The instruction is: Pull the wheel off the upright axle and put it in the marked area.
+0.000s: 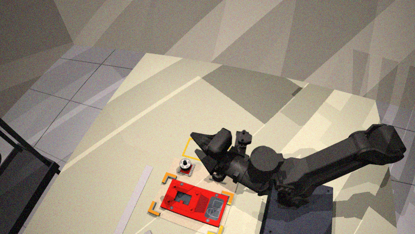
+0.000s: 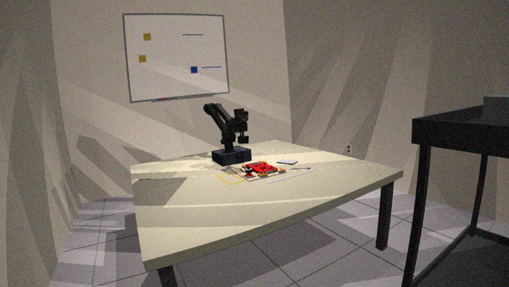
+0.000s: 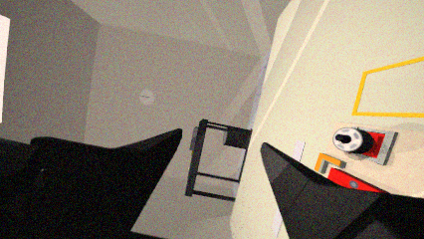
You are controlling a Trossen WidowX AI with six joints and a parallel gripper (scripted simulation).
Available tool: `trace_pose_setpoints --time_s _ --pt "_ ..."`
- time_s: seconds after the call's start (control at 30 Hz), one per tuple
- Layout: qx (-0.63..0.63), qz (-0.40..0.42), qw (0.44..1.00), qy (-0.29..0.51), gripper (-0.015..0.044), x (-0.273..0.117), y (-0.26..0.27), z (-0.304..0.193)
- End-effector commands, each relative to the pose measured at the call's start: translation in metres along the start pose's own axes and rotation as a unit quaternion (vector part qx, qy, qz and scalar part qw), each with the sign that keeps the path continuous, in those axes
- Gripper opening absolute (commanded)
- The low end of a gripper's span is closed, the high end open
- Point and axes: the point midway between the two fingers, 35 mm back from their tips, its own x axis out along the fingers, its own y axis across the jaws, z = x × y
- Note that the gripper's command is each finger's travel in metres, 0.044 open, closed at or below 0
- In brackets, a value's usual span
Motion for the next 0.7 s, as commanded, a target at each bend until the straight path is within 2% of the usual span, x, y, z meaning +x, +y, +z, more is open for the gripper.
trace_pose_setpoints --time_s 0.0,0.1,0.37,0.67 --pt "-0.002 -0.003 1.000 0.001 0.0374 0.001 0.000 -0.001" --pt "-0.031 -0.043 0.999 0.009 0.0300 0.016 -0.002 -0.008" --pt "-0.107 -0.194 0.975 0.038 0.0300 0.061 -0.021 -0.023" --pt "-0.146 -0.373 0.913 0.071 0.0300 0.095 -0.053 -0.023"
